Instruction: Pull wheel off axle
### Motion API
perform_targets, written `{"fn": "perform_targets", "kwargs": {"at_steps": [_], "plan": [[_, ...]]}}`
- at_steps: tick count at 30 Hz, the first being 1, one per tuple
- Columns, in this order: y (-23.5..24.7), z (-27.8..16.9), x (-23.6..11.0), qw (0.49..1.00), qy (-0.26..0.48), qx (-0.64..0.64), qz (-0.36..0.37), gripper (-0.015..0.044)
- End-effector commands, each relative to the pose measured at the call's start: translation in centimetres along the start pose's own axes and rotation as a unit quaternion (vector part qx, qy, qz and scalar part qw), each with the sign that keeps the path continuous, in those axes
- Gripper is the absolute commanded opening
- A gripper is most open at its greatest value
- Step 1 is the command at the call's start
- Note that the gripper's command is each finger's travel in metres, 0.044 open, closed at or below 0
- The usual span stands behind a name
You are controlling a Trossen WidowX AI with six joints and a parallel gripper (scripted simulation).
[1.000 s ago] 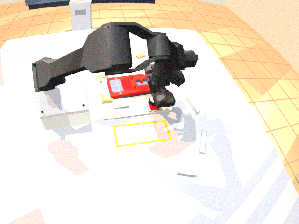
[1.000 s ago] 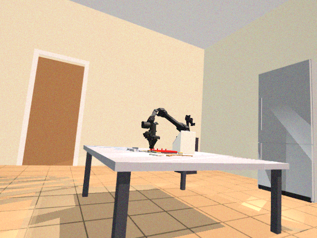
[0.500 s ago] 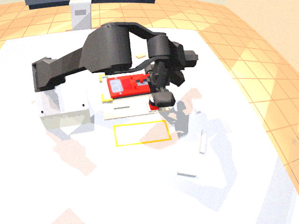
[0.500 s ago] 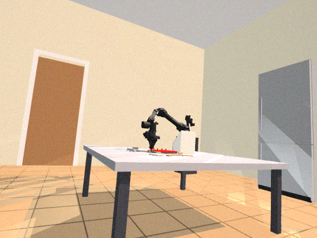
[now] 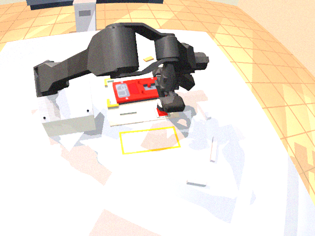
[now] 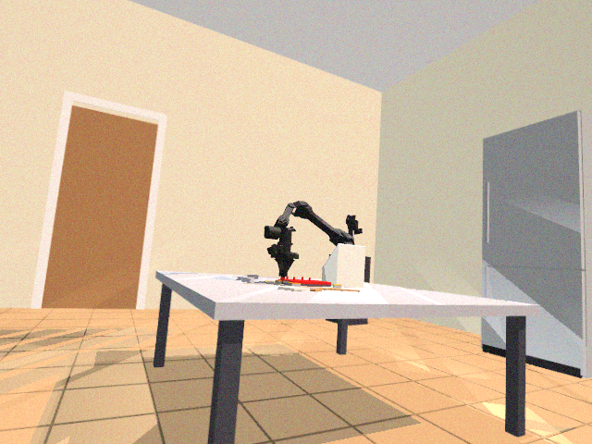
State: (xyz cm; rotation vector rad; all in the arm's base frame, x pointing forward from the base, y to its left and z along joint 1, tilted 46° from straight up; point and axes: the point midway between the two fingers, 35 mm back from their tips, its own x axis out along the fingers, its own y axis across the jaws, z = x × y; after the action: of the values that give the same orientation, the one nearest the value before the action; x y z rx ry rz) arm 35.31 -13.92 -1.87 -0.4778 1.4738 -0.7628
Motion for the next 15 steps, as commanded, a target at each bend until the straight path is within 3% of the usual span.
{"fn": "perform_targets", "kwargs": {"at_steps": [1,15], "plan": [[0.05,0.06,-0.35,1.000,-0.002,0.000,0.000,0.0000],[0.07,0.07,-0.81,1.000,-0.002,0.000,0.000,0.0000]]}}
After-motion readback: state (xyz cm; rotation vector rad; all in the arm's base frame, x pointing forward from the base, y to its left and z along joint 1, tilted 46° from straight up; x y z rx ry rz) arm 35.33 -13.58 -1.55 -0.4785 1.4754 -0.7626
